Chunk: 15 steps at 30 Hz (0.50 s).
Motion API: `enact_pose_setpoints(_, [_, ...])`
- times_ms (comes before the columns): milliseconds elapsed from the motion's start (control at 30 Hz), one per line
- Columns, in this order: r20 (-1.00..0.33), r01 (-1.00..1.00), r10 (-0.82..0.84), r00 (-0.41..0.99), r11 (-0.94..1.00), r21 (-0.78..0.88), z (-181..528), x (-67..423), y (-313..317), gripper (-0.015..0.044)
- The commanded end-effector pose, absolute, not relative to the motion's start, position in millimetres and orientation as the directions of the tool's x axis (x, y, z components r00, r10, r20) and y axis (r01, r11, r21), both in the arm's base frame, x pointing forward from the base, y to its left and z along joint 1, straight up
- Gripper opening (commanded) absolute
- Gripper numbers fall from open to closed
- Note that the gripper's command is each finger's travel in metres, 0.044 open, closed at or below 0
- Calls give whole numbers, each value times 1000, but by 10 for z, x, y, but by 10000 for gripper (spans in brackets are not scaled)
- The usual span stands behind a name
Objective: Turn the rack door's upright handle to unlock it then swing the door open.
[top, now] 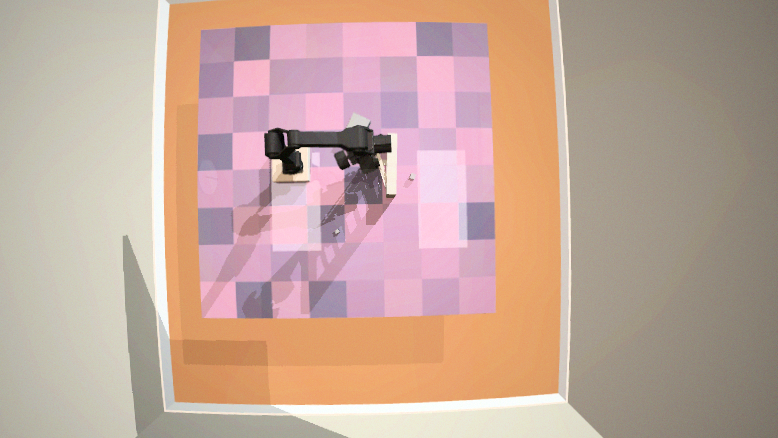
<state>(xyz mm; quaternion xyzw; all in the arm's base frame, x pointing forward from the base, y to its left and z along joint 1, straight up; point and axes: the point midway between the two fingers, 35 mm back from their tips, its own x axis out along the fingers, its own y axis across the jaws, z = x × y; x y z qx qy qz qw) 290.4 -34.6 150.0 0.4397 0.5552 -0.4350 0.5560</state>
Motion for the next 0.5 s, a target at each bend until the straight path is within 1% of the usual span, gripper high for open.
enact_pose_setpoints(0, [-1000,945,1,18,327,17,1502,2852,-385,21])
enact_pose_setpoints(467, [-1000,852,-1,16,524,13,1495,2598,-554,21])
